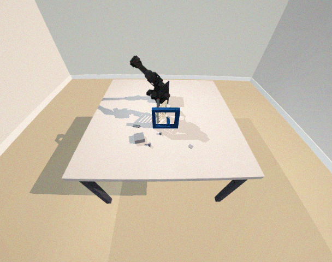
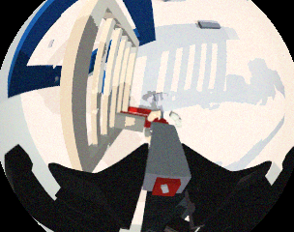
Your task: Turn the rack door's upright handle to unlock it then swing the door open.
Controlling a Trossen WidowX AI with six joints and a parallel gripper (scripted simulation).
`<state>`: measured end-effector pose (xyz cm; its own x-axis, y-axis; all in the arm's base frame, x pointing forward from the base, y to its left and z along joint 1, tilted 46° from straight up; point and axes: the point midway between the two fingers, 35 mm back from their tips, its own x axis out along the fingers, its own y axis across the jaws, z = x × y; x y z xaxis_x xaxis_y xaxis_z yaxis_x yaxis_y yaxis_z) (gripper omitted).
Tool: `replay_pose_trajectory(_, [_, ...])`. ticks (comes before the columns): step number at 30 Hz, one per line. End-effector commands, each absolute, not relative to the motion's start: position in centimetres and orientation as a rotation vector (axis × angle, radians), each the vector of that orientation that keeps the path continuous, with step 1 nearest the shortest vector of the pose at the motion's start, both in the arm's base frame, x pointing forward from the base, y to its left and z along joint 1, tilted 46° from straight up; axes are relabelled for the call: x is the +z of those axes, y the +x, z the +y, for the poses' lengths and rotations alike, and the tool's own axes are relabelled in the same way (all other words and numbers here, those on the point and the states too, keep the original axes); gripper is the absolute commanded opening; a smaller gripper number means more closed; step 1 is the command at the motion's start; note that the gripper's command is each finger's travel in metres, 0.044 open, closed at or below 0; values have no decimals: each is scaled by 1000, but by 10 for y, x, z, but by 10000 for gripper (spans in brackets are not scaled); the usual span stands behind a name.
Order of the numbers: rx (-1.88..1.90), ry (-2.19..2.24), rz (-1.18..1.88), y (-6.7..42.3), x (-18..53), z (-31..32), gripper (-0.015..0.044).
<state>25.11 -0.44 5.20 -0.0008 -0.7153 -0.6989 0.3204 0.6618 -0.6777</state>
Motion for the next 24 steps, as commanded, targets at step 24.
replay_pose_trajectory(24, [-570, -690, 1506, 257, 90, -41, 21])
